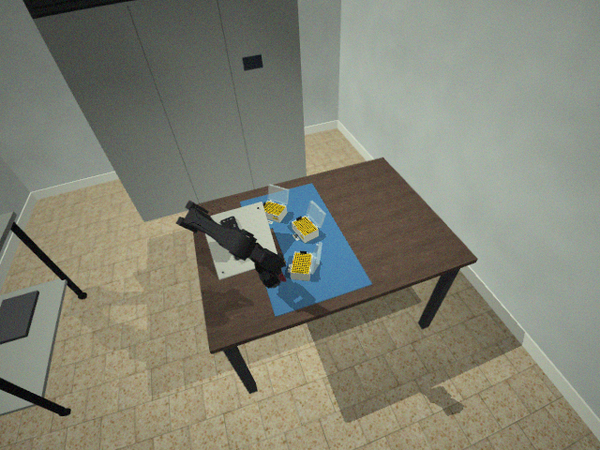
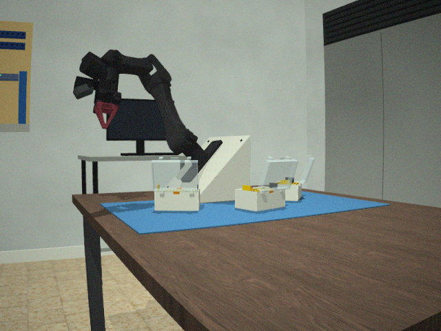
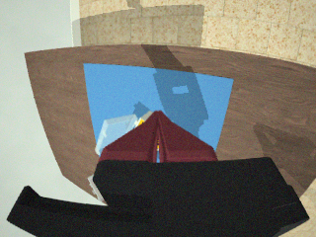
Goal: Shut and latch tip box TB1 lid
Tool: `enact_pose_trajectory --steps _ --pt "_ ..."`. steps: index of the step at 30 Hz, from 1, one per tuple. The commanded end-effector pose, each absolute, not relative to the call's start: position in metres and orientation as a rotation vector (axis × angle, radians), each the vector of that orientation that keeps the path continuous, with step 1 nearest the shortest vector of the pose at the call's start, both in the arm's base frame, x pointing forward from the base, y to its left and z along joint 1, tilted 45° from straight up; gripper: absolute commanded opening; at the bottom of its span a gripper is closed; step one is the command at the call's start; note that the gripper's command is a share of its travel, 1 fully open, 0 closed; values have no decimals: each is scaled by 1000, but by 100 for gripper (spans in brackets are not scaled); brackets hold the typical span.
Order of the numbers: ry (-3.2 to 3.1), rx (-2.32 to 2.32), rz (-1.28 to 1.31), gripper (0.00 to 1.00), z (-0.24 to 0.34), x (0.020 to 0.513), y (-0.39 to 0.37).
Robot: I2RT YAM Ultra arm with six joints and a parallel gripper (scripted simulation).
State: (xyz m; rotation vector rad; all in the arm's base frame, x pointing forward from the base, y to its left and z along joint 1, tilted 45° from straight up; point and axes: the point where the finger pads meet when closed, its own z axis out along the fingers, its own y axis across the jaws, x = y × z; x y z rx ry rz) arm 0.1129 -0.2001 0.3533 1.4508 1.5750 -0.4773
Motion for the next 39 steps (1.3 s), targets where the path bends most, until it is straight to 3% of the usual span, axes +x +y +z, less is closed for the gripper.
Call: enact_pose_trajectory --steps 1,39 --pt "1645 1397 -461 0 347 123 -193" --pt "2429 830 -216 0 237 203 -112"
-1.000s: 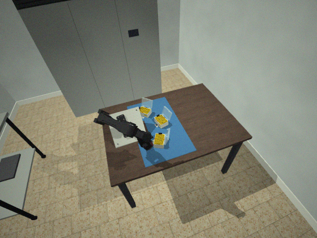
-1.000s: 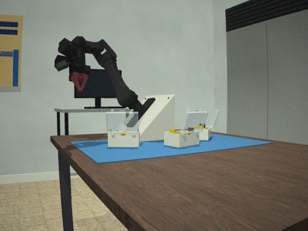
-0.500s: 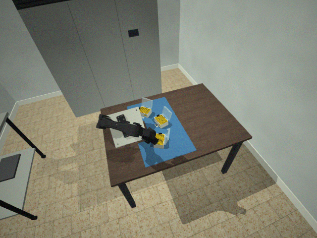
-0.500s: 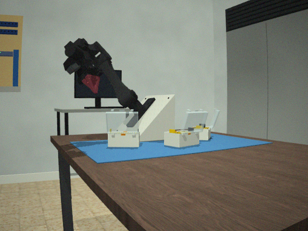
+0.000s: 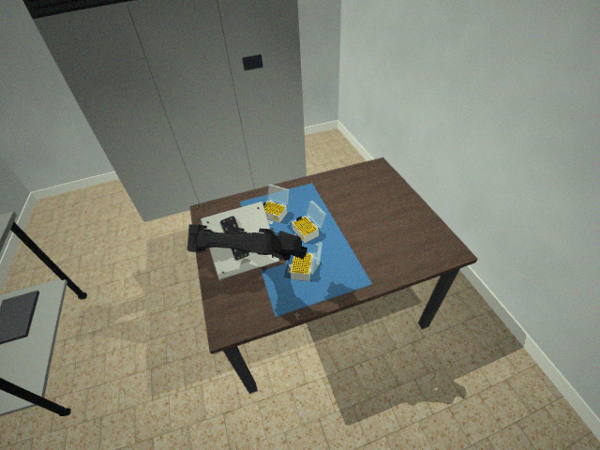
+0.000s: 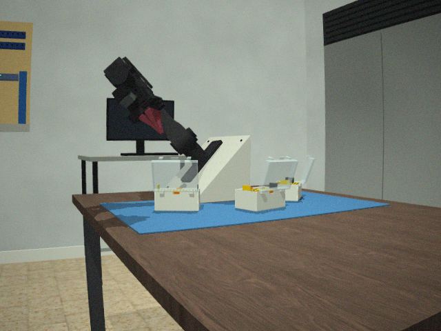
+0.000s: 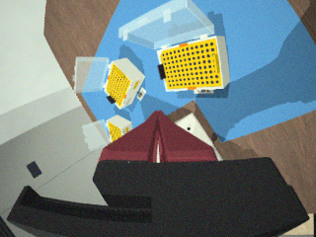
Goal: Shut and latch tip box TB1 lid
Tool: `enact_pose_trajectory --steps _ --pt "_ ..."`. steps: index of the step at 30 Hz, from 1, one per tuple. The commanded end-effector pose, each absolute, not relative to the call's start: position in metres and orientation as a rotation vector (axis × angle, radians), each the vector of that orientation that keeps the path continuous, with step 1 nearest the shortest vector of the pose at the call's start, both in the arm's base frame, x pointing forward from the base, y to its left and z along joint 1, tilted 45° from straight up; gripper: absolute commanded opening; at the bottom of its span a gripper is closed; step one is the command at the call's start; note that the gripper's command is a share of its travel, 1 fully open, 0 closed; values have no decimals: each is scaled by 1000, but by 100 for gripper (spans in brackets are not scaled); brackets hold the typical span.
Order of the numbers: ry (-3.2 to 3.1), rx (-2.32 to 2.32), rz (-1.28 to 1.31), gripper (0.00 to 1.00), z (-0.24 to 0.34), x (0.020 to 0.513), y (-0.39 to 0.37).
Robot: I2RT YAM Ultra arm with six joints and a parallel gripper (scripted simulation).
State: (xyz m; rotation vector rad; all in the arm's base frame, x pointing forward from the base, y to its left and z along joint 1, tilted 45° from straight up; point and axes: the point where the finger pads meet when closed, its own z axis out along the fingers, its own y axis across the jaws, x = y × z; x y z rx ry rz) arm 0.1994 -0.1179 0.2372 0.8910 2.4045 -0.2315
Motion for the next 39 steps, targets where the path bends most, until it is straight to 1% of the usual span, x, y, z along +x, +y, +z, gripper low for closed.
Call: enact_pose_trajectory --steps 1,12,26,31,33,39 --pt "2457 799 -206 0 234 204 -108" --pt "2659 546 -130 0 198 211 -67" --pt "2875 189 -40 0 161 203 -20" --pt "2937 126 -255 0 150 225 -16" --pt "2937 126 -255 0 150 225 -16" --pt "2989 44 -522 0 136 251 -12"
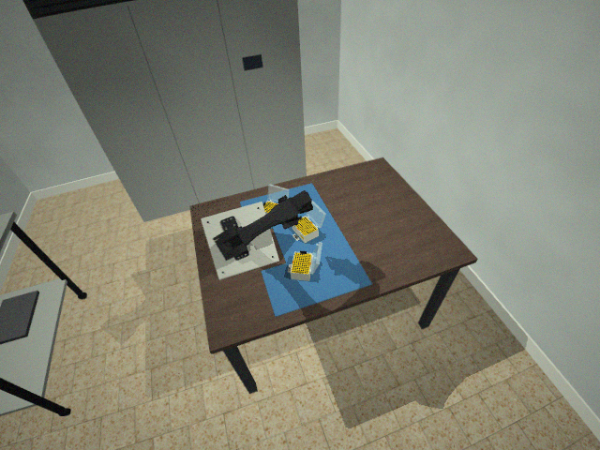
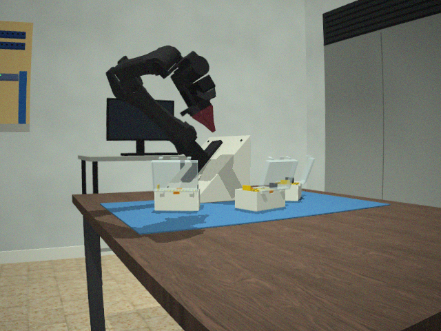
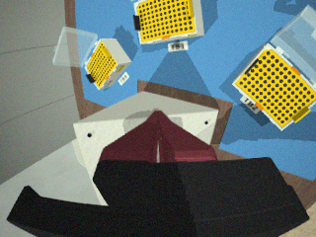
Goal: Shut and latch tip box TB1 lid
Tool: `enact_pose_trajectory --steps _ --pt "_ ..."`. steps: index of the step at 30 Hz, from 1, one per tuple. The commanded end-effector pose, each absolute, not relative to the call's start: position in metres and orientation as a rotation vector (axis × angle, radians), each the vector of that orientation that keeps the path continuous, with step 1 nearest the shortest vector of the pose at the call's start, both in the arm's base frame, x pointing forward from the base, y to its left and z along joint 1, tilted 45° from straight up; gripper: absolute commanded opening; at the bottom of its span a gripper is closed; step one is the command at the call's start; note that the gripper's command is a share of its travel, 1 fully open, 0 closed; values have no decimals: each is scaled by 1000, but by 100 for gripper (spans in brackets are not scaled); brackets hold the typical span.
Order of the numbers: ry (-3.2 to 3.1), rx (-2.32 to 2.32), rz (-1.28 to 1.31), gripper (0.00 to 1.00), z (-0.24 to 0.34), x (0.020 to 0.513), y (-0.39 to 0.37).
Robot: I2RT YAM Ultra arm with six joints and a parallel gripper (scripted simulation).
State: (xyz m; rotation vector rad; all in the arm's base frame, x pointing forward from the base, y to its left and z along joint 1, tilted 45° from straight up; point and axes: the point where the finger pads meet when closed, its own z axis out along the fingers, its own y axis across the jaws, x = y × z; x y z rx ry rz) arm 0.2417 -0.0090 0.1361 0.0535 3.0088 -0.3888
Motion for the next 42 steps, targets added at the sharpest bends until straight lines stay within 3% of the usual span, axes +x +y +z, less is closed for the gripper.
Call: enact_pose_trajectory --steps 1,17,42 --pt "2996 30 -567 0 134 255 -11" --pt "3001 -179 -1227 0 102 317 0" --pt "2998 -181 -1230 0 50 418 17"
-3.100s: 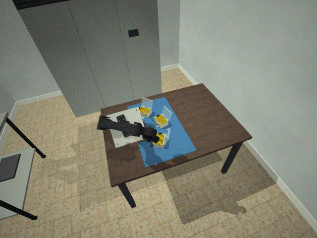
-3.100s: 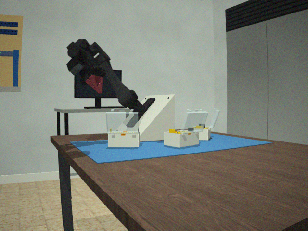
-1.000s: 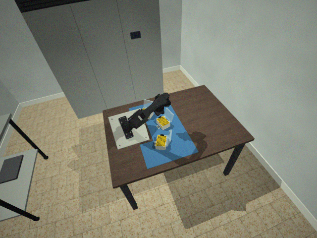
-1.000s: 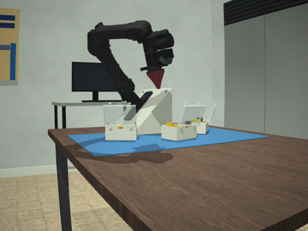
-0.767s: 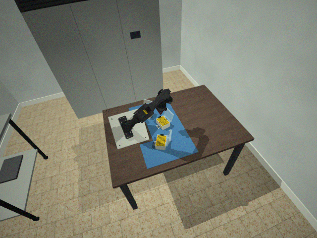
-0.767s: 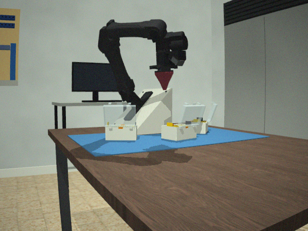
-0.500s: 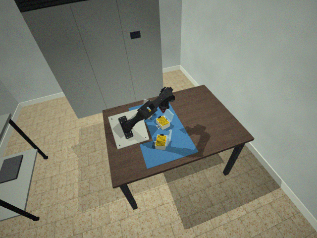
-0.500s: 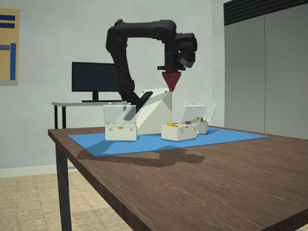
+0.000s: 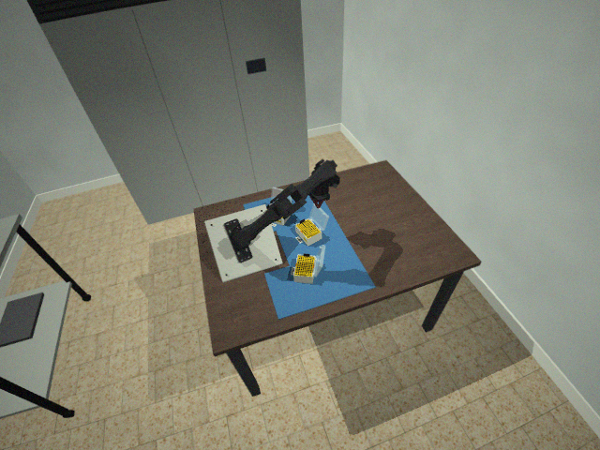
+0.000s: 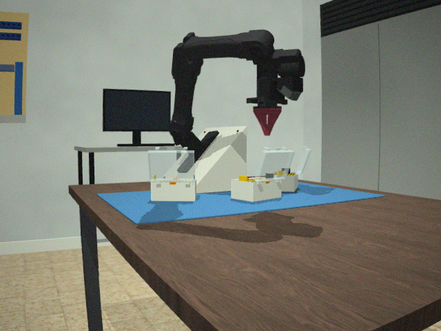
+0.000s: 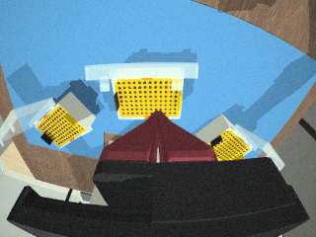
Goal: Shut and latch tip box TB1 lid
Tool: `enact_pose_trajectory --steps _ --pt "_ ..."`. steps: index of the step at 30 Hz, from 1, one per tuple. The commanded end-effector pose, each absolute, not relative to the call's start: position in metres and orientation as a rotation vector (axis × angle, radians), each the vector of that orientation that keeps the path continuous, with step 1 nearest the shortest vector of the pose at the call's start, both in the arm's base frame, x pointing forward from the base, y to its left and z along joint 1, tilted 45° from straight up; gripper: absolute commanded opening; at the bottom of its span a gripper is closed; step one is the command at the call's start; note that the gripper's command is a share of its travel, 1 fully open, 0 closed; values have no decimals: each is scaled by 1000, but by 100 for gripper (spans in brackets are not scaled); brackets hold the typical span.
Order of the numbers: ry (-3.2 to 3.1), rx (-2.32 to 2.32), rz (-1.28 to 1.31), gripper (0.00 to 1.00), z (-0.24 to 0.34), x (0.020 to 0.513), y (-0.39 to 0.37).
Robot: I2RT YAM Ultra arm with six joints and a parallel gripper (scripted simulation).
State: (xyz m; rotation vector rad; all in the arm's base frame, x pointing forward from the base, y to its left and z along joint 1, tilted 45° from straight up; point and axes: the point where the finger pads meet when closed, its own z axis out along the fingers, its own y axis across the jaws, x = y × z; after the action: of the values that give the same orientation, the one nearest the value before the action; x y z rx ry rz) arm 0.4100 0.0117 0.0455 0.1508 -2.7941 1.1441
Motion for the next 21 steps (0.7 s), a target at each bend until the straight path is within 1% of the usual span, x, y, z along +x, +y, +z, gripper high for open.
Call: enact_pose_trajectory --steps 1,5,9,10,15,21 --pt "-2806 170 1151 0 48 422 18" --pt "-2807 170 1151 0 43 431 20" --pt "-2863 144 1149 0 31 458 25" --pt "-2795 165 1150 0 29 451 20" --pt "-2795 165 1150 0 18 473 23" --pt "-2795 165 1150 0 18 473 23"
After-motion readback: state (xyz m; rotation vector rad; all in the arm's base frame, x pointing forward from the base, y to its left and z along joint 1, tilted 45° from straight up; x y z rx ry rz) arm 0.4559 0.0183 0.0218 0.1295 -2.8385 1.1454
